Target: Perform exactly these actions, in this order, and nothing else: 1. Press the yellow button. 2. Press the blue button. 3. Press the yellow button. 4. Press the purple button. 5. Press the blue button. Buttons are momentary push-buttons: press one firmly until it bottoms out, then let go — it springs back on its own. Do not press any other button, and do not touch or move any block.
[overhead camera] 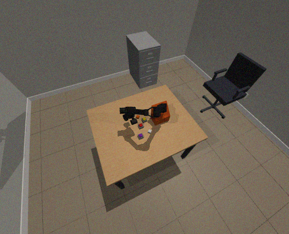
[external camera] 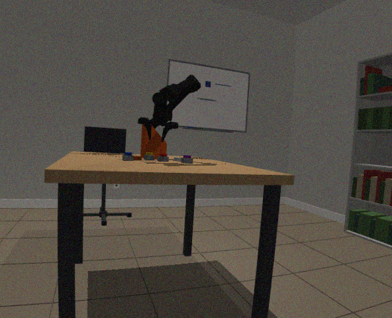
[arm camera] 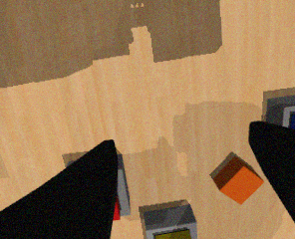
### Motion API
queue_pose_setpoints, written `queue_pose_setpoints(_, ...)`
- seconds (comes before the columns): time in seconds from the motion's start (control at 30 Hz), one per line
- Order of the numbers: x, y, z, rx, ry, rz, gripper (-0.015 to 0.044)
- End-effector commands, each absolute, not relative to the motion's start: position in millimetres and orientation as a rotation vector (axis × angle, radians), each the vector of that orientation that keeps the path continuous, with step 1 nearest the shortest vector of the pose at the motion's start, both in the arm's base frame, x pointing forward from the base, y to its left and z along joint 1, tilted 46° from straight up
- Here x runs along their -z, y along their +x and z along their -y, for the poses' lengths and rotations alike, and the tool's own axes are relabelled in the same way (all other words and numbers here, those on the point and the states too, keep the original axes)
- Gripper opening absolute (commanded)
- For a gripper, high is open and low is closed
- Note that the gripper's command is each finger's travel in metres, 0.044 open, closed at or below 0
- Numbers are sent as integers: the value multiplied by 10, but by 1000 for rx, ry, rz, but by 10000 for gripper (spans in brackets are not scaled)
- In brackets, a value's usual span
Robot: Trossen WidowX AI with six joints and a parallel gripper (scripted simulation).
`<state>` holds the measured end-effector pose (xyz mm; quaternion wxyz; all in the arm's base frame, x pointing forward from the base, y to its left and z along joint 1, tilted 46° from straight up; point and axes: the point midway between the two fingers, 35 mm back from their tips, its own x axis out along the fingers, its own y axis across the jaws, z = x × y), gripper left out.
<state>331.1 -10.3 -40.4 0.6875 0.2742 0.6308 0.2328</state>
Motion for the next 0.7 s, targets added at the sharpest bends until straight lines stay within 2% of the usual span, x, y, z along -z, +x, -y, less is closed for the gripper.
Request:
queue_pose_setpoints(0.0,-108,3239,-324,-522,628,-1425,387)
queue_pose_setpoints(0.17,-713,3038,-816,-535,640,-1417,400)
queue_pose_setpoints(0.37,-1313,2573,-1309,-573,669,-1413,400)
queue_pose_setpoints(0.67,-1372,2506,-1356,-579,674,-1413,400)
